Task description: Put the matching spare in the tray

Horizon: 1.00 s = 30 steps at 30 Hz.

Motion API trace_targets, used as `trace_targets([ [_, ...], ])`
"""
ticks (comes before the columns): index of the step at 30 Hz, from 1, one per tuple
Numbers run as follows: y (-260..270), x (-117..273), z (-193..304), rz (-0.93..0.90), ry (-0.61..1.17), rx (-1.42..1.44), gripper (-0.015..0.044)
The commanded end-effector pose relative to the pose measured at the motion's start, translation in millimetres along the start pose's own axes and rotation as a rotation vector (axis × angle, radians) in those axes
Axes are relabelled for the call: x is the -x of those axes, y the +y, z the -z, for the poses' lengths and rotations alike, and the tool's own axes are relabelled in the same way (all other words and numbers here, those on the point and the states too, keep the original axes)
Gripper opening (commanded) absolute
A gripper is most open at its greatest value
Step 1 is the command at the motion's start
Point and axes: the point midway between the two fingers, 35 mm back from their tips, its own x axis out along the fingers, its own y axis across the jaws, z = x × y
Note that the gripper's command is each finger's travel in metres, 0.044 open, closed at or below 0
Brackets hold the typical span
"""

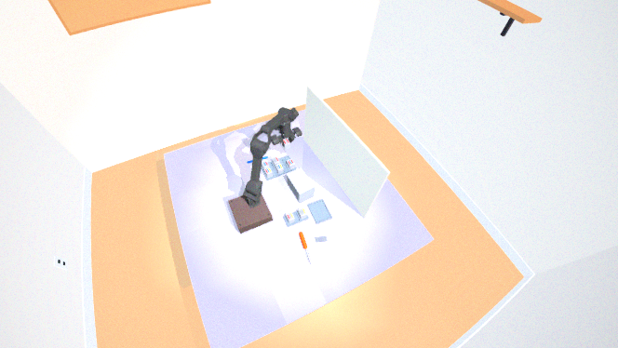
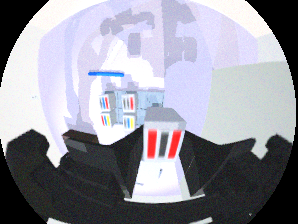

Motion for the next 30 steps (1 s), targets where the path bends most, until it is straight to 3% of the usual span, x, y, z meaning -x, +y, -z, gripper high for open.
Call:
trace_targets([
  [1, 1, 8, 1, 0.004, -0.004, 0.006, 0.0],
  [30, -62, 3, 153, 0.005, 0.006, 0.014, 0.0],
])
